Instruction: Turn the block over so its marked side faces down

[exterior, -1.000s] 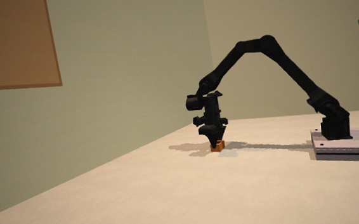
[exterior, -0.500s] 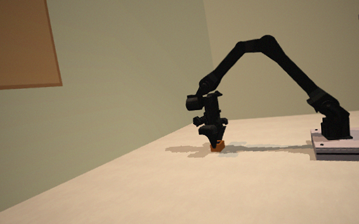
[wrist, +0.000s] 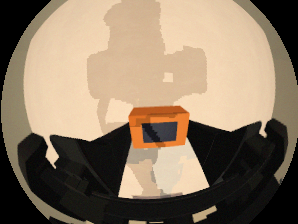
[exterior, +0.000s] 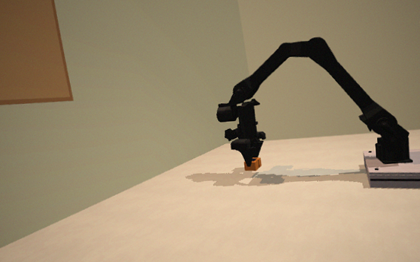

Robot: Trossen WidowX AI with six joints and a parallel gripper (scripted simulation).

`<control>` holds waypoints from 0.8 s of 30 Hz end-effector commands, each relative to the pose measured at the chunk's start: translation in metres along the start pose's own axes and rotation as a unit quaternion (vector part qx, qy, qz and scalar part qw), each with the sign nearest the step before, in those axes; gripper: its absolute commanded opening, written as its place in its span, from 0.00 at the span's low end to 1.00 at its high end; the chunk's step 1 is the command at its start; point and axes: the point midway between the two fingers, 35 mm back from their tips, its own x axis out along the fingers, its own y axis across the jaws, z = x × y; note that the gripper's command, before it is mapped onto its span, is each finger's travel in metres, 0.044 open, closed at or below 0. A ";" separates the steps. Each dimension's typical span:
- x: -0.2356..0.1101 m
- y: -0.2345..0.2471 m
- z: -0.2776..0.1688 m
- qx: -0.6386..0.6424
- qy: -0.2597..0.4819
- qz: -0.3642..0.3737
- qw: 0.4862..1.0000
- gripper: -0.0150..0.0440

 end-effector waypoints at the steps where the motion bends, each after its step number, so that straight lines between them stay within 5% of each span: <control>1: 0.001 -0.001 -0.001 0.002 -0.022 -0.002 1.000 0.25; 24: 0.008 -0.001 -0.002 0.002 -0.184 -0.003 0.983 0.25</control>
